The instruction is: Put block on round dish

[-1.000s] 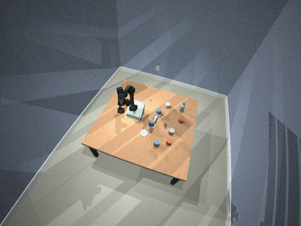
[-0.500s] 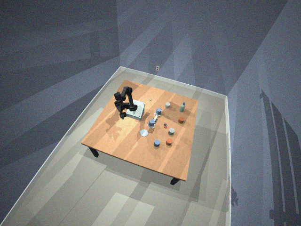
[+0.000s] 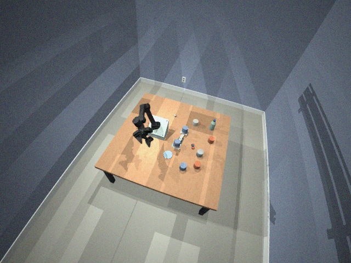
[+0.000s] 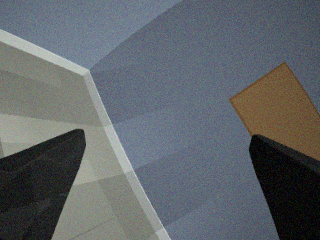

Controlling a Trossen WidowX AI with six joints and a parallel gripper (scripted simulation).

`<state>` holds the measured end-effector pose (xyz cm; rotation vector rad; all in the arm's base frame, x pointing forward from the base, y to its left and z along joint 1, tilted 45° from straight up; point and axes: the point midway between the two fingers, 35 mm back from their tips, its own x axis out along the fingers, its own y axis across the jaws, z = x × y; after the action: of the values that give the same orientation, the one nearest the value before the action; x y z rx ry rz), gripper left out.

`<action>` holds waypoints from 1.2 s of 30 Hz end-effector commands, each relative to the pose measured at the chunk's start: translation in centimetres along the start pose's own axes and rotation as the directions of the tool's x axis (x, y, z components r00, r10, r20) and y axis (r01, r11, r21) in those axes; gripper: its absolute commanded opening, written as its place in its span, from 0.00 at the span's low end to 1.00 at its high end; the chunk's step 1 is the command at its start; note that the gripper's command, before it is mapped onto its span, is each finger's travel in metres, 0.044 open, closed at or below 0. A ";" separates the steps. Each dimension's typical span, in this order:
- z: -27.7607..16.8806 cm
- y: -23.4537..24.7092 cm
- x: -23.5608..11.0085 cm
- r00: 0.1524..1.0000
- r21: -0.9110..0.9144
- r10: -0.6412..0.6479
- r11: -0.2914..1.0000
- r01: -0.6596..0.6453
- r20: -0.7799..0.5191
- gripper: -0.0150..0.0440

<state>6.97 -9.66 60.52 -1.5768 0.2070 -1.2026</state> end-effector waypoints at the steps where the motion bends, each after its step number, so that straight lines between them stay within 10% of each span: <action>1: -0.7 3.2 1.2 0.996 0.135 0.089 0.987 -0.088 -0.002 1.00; 20: 1.6 16.3 3.4 0.887 0.560 0.452 0.712 -0.424 0.097 1.00; 36: 7.9 29.0 -0.3 0.623 0.751 0.759 0.296 -0.590 0.190 1.00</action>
<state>23.65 -16.78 41.08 -0.5395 0.3290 -0.6209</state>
